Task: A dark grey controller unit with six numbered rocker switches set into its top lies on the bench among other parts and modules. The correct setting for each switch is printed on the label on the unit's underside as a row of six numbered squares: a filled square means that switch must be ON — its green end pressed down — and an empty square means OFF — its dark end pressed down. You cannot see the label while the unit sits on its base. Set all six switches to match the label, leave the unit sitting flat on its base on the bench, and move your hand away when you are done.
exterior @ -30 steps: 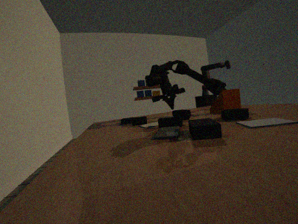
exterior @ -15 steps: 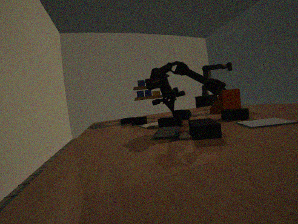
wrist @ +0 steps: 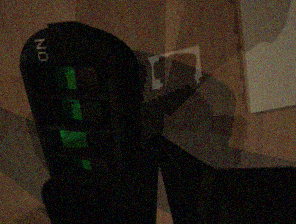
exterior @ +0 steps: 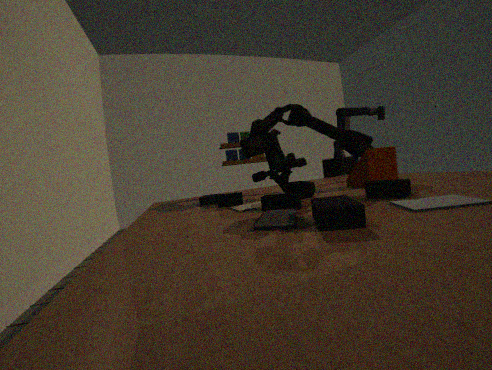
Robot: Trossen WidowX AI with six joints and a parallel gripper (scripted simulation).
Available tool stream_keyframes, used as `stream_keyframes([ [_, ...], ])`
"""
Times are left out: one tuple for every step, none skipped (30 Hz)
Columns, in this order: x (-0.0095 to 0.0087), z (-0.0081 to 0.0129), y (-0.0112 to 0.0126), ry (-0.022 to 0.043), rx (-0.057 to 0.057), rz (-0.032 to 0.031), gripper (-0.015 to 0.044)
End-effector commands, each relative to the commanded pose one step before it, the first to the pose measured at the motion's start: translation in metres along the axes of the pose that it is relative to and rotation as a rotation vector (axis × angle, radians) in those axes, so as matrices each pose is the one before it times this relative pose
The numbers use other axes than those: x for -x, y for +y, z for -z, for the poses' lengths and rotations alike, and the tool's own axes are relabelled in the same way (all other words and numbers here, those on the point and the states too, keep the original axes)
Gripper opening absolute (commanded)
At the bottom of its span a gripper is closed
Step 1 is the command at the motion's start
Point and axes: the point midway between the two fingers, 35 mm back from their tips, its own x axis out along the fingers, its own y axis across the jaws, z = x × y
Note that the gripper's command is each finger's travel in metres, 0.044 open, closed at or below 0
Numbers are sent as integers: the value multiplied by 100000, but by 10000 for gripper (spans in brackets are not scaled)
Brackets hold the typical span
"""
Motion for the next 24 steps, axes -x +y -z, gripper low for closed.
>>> stream_keyframes([
  [-481, -145, 28, 572, 1005, -282, 0],
  [0, 0, 0, 0, 0, 0, 0],
  [-1, 0, 6, 0, 0, 0, 0],
  [-3, 0, 12, 0, 1, -1, 0],
  [-4, 0, 19, 0, 1, -1, 0],
  [-5, 0, 25, 0, 1, -1, 0],
  [-7, -1, 30, 0, 1, -1, 0],
  [-8, -1, 35, 0, 1, -2, 0],
  [-8, -1, 37, 0, 2, -2, 0],
  [-8, -1, 38, 0, 2, -2, 0],
  [-8, -1, 38, 0, 2, -2, 0],
  [-8, -1, 38, 0, 2, -2, 0],
  [-8, -1, 38, 0, 2, -2, 0],
  [-8, -1, 38, 0, 2, -2, 0],
  [-8, -1, 38, 0, 2, -2, 0],
  [-8, -1, 38, 0, 2, -2, 0],
  [-4, -1, 20, 0, 1, -1, 0],
  [-8, -1, 38, 0, 2, -2, 0],
  [-11, -2, 57, 0, 2, -2, 0],
  [-15, -2, 76, 0, 3, -3, 0],
  [-19, -3, 95, 0, 4, -4, 0],
  [-23, -3, 113, 0, 5, -5, 0],
  [-24, -3, 120, 0, 5, -5, 0],
  [-25, -3, 122, 0, 5, -5, 0],
])
